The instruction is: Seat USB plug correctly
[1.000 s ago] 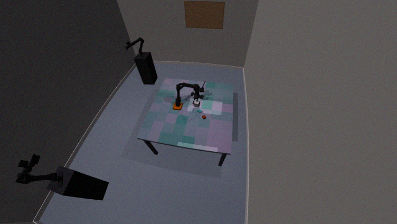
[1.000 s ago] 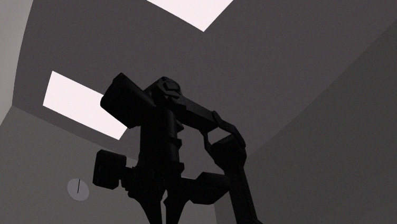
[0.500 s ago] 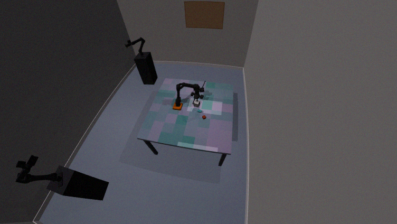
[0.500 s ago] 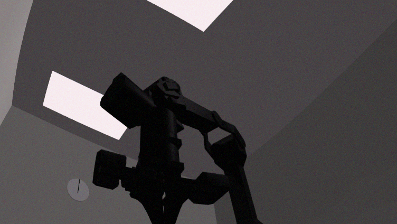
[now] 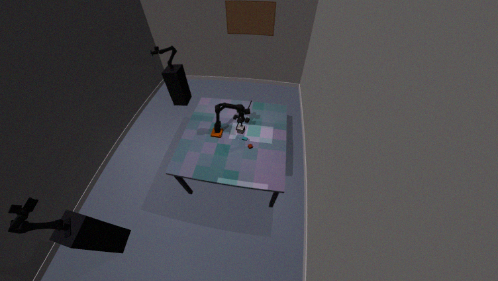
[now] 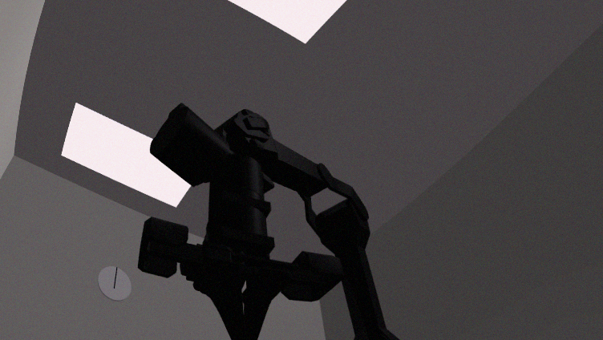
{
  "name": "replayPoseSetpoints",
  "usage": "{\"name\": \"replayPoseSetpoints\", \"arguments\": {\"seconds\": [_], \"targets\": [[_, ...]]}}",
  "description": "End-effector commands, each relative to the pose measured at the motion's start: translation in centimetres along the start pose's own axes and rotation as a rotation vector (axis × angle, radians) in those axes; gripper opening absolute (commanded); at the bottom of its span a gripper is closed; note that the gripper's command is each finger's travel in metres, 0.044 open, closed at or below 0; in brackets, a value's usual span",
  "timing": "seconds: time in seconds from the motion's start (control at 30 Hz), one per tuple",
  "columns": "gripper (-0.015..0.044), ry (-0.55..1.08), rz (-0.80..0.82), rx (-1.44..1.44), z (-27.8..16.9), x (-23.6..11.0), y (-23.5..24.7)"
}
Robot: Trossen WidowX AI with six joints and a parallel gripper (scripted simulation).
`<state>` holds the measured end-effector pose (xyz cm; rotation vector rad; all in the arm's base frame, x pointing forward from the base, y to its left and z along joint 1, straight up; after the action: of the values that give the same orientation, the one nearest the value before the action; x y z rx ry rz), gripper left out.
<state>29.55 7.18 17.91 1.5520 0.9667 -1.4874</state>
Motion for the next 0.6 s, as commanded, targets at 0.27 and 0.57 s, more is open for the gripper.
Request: {"name": "replayPoseSetpoints", "arguments": {"seconds": [0.27, 0.57], "targets": [[0.0, 0.0, 0.0, 0.0, 0.0, -0.8, 0.0], [0.0, 0.0, 0.0, 0.0, 0.0, -1.4, 0.0]]}}
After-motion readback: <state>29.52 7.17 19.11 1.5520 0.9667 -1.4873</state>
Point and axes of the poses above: the point midway between the two fingers, 35 mm back from their tips, its own x axis out along the fingers, its own y axis across the jaws, z = x × y, the point moved 5 cm from there along -x, back along the fingers, and after that the axes turned 10 degrees about x, right-handed, at the moved point
